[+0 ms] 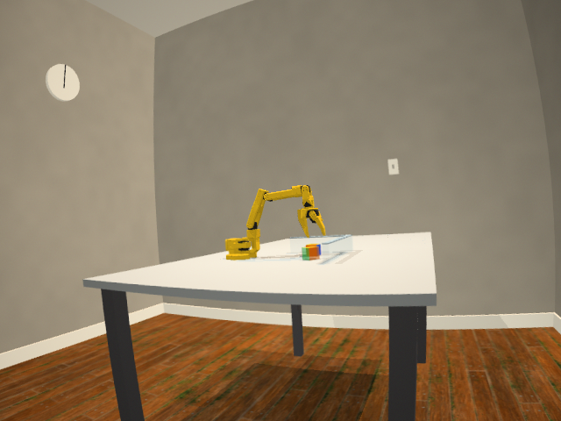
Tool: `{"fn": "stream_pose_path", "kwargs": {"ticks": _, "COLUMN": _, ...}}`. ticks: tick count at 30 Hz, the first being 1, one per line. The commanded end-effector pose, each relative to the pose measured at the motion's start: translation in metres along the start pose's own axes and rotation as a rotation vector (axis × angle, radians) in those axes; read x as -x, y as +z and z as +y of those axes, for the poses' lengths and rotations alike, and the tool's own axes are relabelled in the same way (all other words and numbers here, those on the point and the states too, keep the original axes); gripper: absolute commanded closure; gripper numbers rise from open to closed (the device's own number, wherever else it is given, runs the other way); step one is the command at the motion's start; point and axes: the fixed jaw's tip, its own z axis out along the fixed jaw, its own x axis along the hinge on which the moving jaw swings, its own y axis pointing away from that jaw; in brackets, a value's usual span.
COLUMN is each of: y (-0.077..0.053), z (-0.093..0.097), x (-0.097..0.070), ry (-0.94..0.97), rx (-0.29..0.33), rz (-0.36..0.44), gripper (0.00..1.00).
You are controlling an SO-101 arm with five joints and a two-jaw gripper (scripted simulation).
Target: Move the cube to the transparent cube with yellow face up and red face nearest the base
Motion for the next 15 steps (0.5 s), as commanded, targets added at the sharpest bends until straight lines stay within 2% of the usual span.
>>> {"fn": "stream_pose_path", "kwargs": {"ticks": 1, "y": -0.0255, "z": -0.0108, "x": -0.0003, "ry": -0.041, "rx": -0.133, "rz": -0.023, "gripper": 0.65}}
{"fn": "stream_pose_path", "kwargs": {"ticks": 15, "y": -0.0255, "z": -0.0112, "x": -0.0024, "ry": -0.225, "rx": -0.135, "rz": -0.010, "gripper": 0.65}}
